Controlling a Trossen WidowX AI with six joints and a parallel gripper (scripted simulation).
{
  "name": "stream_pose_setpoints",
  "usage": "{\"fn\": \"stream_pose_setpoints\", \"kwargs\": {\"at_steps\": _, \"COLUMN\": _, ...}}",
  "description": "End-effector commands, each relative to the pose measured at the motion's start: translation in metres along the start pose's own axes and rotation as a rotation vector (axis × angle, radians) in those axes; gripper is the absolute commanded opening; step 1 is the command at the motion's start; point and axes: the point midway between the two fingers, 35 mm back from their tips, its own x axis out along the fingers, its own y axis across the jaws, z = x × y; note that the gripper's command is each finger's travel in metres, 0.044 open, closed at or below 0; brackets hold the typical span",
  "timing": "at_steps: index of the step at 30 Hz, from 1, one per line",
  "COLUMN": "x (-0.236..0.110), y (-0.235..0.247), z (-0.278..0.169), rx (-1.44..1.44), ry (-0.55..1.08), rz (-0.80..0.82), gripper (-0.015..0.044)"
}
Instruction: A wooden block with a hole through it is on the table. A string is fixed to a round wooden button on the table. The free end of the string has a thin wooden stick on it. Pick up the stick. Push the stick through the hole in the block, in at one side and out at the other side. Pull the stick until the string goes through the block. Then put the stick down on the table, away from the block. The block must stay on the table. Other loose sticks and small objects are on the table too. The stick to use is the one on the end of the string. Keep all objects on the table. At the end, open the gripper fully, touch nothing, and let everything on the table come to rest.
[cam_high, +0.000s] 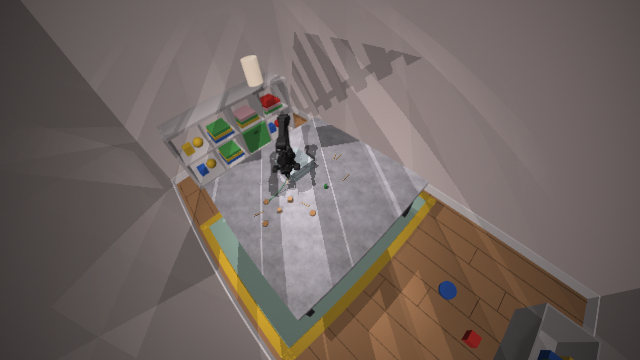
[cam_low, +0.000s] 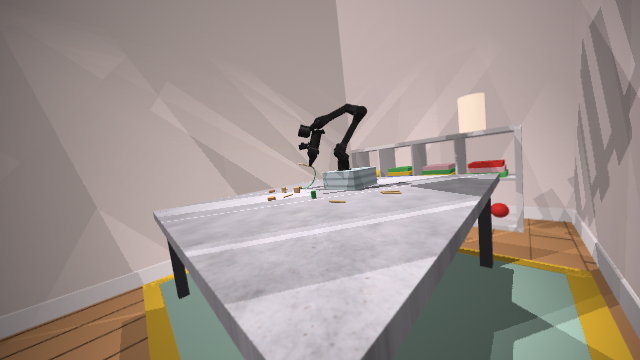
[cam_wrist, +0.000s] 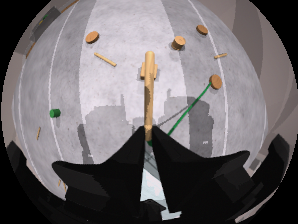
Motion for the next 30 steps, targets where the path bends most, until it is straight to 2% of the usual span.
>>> {"fn": "stream_pose_setpoints", "kwargs": {"at_steps": 1, "x": 0.0, "y": -0.002, "z": -0.007, "rx": 0.117, "ry": 0.005, "rz": -0.04, "gripper": 0.0}}
{"fn": "stream_pose_setpoints", "kwargs": {"at_steps": 30, "x": 0.01, "y": -0.007, "z": 0.002, "rx": 0.116, "ry": 0.046, "rz": -0.043, "gripper": 0.0}}
